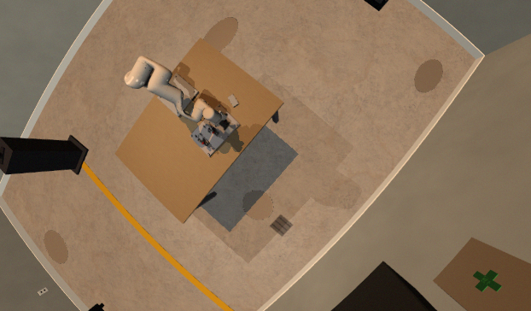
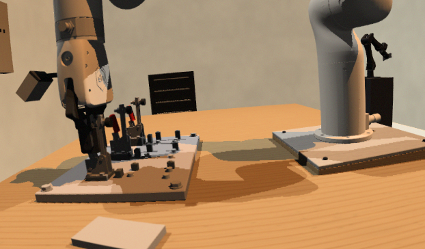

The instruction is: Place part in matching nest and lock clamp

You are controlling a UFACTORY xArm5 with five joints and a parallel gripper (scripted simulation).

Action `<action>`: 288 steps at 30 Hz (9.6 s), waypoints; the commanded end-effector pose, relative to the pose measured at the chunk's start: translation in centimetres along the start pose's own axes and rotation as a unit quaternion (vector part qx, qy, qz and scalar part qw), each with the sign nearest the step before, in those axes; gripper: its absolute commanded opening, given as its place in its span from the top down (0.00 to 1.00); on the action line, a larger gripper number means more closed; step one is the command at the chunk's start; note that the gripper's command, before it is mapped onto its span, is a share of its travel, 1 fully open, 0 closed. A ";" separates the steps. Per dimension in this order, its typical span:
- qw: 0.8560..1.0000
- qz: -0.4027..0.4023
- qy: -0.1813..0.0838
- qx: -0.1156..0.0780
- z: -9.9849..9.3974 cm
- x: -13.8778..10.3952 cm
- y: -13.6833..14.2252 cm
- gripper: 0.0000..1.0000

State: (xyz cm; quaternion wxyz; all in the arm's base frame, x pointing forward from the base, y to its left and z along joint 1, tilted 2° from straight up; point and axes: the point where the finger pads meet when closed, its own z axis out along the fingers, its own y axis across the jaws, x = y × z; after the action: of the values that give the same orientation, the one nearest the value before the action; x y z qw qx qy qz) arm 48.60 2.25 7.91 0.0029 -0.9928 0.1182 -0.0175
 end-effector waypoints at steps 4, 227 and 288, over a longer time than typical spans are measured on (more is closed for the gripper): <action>1.000 0.000 0.002 0.001 -0.2 0.1 0.0 0.53; 0.993 0.120 -0.004 0.006 -13.3 -8.8 -15.8 0.00; 0.993 0.120 -0.004 0.006 -1.8 -8.7 -15.8 0.00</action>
State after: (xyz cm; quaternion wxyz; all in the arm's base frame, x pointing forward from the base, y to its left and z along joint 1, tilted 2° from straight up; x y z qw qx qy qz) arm 43.50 19.53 11.43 0.0097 -0.9716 0.2361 -0.0125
